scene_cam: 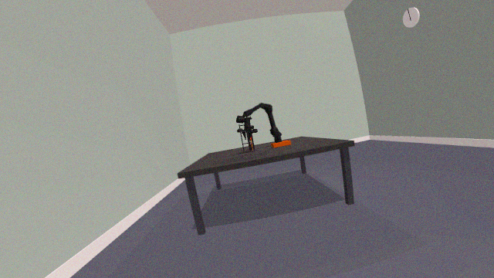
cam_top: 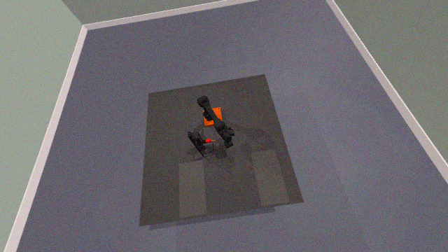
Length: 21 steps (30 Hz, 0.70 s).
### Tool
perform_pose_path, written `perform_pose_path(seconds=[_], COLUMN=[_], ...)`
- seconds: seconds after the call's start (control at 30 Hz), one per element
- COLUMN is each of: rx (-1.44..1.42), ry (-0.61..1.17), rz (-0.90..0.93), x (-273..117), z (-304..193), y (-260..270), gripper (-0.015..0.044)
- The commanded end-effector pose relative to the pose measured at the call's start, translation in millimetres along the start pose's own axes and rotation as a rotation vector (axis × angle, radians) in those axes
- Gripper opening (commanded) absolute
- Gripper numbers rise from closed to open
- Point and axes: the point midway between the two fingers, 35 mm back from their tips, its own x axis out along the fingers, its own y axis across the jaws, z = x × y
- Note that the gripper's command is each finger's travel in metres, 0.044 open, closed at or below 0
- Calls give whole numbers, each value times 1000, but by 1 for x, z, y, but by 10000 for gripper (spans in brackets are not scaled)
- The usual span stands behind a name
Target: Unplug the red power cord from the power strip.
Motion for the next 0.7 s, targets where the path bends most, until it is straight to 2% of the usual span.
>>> perform_pose_path(seconds=[0.0,0.13,0.67], rx=[129,250,256], ry=[94,165,169], rz=[80,174,179], x=[-23,-44,-46], z=[-53,-95,-105], y=[20,47,48], gripper=[160,160,160])
